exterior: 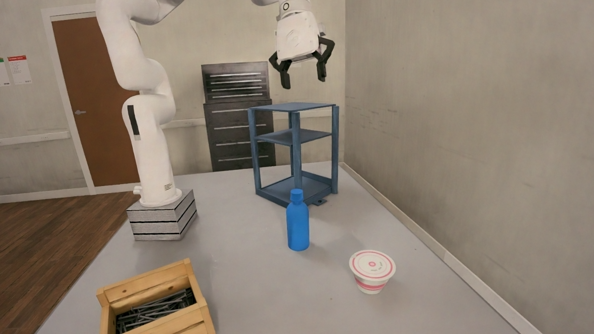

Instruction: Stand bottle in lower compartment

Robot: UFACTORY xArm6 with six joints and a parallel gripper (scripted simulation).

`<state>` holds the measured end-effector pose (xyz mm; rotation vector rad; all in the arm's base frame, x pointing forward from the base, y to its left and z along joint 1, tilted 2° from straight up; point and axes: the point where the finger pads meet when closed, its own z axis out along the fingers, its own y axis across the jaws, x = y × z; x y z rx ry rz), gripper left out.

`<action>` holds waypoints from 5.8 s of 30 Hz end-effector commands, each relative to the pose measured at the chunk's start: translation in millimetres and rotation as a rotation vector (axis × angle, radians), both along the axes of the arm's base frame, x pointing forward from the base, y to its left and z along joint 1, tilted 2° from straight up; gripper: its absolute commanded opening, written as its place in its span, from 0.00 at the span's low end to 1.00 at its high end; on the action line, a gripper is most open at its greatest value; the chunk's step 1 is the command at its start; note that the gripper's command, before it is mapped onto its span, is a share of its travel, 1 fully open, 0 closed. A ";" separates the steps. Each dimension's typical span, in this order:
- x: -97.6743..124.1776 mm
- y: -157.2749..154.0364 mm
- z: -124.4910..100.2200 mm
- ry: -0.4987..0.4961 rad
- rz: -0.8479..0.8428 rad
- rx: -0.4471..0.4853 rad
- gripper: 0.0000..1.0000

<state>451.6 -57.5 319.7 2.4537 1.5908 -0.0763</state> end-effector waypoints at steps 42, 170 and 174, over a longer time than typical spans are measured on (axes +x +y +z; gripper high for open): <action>-18.6 -66.5 -62.3 0.030 -0.272 0.071 1.00; -24.7 -42.5 -124.0 0.044 -0.333 0.258 0.83; -24.7 -42.3 -124.1 0.041 -0.331 0.265 0.83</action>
